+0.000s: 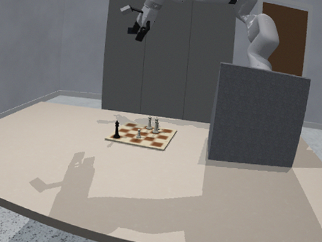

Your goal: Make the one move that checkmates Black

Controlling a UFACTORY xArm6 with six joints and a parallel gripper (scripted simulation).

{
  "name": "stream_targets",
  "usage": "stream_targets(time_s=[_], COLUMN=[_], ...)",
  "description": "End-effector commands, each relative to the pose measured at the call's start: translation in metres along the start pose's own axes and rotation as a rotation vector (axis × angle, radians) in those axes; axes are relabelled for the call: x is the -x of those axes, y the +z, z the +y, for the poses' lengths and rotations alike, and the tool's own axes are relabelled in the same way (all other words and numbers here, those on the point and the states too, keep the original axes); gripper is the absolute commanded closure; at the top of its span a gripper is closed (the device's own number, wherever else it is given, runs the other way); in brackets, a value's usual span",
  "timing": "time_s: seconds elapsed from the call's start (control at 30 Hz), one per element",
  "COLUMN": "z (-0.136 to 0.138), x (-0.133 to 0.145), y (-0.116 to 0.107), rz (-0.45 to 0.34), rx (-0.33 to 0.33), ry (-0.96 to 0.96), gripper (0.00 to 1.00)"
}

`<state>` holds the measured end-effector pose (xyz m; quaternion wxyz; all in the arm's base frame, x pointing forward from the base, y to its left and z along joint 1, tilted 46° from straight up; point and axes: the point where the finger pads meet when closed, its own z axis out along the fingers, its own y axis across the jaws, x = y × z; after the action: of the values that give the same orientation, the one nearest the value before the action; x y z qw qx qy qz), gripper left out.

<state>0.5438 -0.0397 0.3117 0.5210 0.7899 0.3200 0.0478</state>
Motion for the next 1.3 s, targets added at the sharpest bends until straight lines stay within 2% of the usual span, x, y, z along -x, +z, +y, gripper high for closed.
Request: stream_targets(time_s=[0.0,0.13,0.3,0.33,0.4,0.43,0.5,0.57,0.63,0.67,0.7,0.73,0.8,0.83,0.87,0.9,0.93,0.97,1.0,1.13,1.27], z=[-0.005,-0.024,-0.058,-0.058,-0.073,-0.073,-0.088,-0.088,-0.103,-0.103,-0.109,-0.109,-0.12,-0.12,-0.124,-0.124,-0.127,-0.127,-0.128,-0.129,-0.131], x=[0.006,0.025,0.051,0.051,0.061,0.061,0.069,0.069,0.074,0.074,0.076,0.076,0.078,0.078,0.078,0.078,0.077,0.077,0.076,0.075,0.073], y=[0.002,0.007,0.006,0.006,0.002,0.002,-0.005,-0.005,-0.015,-0.015,-0.021,-0.021,-0.036,-0.036,-0.044,-0.044,-0.053,-0.053,-0.062,-0.054,-0.03], rz=[-0.008,-0.038,-0.08,-0.08,-0.095,-0.095,-0.107,-0.107,-0.116,-0.116,-0.118,-0.118,-0.117,-0.117,-0.115,-0.115,-0.11,-0.11,-0.102,-0.081,-0.001], rx=[-0.04,-0.167,-0.387,-0.387,-0.492,-0.492,-0.607,-0.607,-0.728,-0.728,-0.791,-0.791,-0.922,-0.922,-0.989,-0.989,-1.056,-1.056,-1.122,-1.145,-1.215], ry=[0.021,0.087,0.209,0.209,0.27,0.27,0.34,0.34,0.417,0.417,0.458,0.458,0.546,0.546,0.593,0.593,0.641,0.641,0.687,0.637,0.492], gripper=[0.0,0.0,0.0,0.0,0.0,0.0,0.0,0.0,0.0,0.0,0.0,0.0,0.0,0.0,0.0,0.0,0.0,0.0,0.0,0.0,0.0])
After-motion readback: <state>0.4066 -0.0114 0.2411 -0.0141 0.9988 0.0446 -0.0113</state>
